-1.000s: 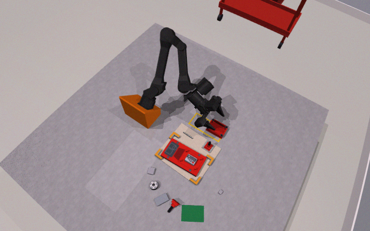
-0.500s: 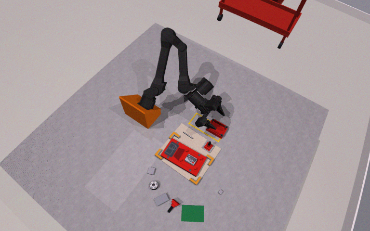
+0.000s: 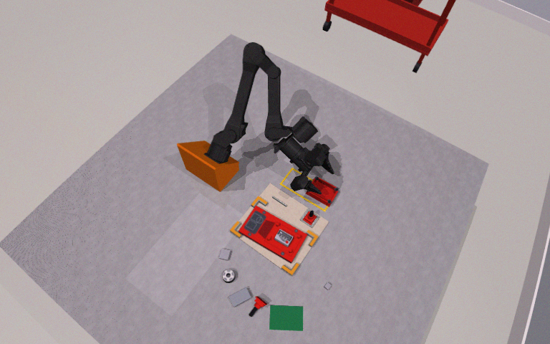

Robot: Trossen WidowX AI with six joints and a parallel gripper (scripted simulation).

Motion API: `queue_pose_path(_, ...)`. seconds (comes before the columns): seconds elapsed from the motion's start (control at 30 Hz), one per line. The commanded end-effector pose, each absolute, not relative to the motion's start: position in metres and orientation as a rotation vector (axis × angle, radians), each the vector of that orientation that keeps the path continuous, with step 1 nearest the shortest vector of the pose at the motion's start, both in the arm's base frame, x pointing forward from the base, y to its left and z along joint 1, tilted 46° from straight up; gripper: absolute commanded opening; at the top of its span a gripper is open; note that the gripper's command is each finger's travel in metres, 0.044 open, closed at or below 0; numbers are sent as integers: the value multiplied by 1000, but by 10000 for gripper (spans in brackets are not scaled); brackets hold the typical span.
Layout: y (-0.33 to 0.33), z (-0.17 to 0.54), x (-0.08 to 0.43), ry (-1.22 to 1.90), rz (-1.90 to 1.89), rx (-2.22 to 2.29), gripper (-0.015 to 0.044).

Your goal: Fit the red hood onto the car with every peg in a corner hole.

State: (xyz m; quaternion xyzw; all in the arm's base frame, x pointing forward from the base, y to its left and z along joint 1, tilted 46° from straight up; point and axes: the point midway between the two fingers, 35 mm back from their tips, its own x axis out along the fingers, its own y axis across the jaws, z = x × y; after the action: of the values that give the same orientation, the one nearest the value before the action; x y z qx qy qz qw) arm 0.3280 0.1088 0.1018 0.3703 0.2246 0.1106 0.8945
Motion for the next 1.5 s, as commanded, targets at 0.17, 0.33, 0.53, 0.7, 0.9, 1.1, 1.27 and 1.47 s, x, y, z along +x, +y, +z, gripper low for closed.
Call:
queue_pose_path(0.17,113,95,329,470,221,773,440)
queue_pose_path(0.33,115,93,329,470,221,773,440)
queue_pose_path(0.53,118,91,329,469,221,773,440)
queue_pose_path(0.7,120,89,330,469,222,774,440)
queue_pose_path(0.9,123,86,330,468,222,774,440)
queue_pose_path(1.1,126,84,330,467,222,774,440)
queue_pose_path(1.27,128,82,329,466,223,774,440)
queue_pose_path(1.47,131,79,329,466,223,775,440)
